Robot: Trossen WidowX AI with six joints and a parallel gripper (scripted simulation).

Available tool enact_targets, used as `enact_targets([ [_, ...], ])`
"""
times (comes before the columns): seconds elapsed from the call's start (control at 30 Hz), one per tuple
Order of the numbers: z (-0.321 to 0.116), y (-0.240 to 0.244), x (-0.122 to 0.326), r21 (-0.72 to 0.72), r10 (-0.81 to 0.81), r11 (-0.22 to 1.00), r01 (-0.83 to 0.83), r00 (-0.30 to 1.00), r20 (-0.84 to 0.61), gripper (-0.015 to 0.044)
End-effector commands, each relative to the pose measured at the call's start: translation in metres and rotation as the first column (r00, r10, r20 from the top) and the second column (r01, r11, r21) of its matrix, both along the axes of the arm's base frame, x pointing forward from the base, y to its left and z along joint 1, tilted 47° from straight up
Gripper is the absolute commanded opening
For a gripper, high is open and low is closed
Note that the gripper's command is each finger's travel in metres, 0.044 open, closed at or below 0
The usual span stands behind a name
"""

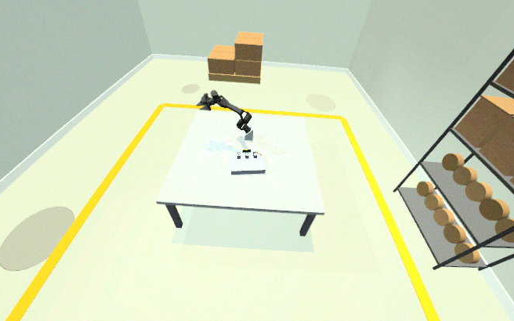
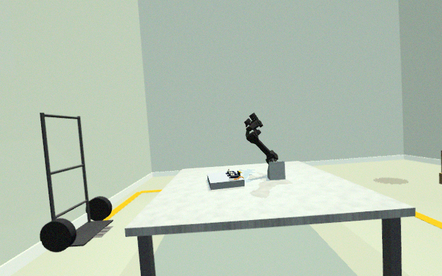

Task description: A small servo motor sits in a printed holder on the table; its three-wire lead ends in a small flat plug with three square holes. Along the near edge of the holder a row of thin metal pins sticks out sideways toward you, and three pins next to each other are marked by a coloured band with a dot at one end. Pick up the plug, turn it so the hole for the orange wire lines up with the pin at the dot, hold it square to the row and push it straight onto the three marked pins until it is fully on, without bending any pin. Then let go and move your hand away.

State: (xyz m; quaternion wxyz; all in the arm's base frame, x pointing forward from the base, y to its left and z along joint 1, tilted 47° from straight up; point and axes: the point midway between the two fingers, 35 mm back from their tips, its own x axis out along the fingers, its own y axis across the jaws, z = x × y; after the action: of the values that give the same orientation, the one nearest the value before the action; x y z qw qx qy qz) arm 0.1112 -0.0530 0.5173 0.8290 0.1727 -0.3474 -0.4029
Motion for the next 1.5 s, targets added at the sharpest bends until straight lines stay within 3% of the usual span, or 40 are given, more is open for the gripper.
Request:
enact_targets([
  [0.0, 0.0, 0.0, 0.0, 0.0, 0.001, 1.0, -0.001, 1.0, 0.0, 0.0374],
  [0.33, 0.001, -0.006, -0.011, -0.022, 0.057, 0.998, -0.057, 0.998, -0.008, 0.0115],
  [0.9, -0.007, -0.04, -0.018, -0.055, 0.221, 0.973, -0.224, 0.974, -0.051, 0.0115],
  [1.47, -0.034, -0.074, 0.018, -0.054, 0.36, 0.928, -0.37, 0.923, -0.14, 0.0115],
])
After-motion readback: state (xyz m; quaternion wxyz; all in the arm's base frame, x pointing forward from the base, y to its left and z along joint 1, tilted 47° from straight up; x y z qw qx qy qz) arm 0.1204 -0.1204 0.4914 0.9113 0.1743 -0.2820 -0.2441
